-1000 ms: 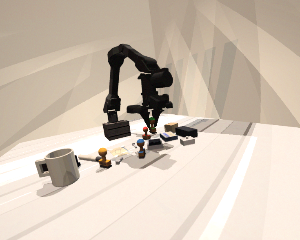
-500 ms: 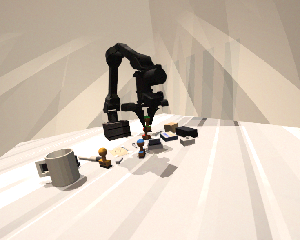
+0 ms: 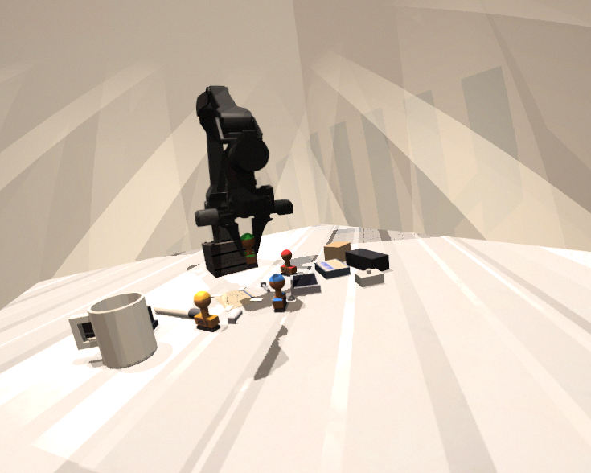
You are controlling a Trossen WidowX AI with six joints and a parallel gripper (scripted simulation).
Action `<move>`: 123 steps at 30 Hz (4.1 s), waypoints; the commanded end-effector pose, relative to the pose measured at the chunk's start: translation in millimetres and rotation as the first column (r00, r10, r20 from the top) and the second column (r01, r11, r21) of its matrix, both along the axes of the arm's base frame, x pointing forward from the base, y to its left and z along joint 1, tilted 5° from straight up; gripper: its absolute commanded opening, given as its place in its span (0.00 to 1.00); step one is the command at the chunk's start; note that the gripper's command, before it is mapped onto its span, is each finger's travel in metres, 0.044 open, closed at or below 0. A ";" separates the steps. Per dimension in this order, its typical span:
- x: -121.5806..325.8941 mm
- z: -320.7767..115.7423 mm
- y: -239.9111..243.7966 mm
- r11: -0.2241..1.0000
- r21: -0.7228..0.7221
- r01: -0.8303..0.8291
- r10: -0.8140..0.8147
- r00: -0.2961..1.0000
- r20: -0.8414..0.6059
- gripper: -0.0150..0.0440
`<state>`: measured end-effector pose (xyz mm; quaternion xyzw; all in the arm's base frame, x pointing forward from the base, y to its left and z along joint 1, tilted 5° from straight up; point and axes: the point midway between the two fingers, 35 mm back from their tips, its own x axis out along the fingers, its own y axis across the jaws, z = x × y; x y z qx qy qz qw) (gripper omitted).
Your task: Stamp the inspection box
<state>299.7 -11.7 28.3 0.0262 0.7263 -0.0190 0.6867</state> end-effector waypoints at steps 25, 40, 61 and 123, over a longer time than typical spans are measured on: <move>-21.7 -8.0 -47.2 0.999 -0.012 0.051 -0.051 0.999 0.008 0.25; -21.5 -18.1 -47.1 0.999 -0.012 0.051 -0.051 0.999 0.010 0.25; -21.8 -32.2 -46.8 0.999 -0.012 0.051 -0.051 0.999 0.011 0.25; -25.8 -66.6 -45.4 0.999 -0.011 0.051 -0.051 0.999 0.016 0.25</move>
